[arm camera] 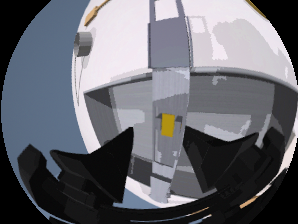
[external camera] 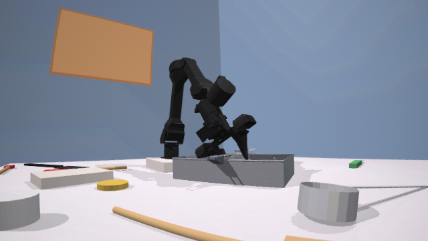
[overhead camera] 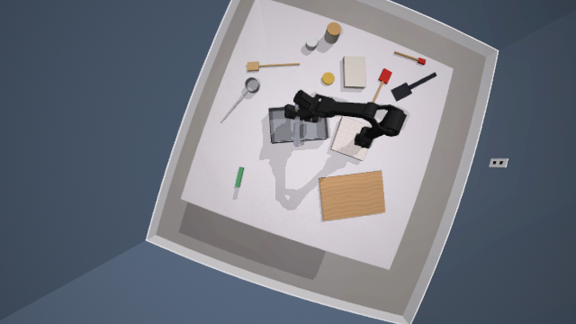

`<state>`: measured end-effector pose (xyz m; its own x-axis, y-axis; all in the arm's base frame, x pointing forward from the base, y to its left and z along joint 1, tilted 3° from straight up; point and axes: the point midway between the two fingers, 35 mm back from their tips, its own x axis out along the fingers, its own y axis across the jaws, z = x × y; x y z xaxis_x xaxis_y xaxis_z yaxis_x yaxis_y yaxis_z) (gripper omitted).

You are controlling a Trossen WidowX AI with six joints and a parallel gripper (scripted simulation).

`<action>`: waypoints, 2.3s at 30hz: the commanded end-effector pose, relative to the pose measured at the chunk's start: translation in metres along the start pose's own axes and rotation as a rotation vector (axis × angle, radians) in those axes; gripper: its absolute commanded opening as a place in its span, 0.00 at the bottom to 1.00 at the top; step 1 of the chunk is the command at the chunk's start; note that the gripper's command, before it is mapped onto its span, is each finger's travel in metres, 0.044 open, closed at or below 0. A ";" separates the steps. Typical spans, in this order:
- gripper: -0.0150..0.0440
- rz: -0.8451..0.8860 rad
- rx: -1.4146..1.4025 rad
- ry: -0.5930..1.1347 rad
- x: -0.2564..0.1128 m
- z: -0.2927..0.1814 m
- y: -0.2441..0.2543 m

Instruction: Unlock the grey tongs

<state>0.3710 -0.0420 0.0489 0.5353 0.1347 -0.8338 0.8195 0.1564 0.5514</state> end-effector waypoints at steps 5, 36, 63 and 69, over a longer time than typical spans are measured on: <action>0.69 -0.010 0.007 -0.001 0.007 -0.001 -0.005; 0.00 -0.008 0.006 -0.001 -0.050 0.000 0.033; 0.00 -0.181 0.019 0.002 -0.057 0.001 0.040; 0.00 -0.266 0.021 0.003 -0.056 0.001 0.040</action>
<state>0.3711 -0.0436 0.1143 0.3348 0.1069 -0.9362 0.9232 0.1616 0.3486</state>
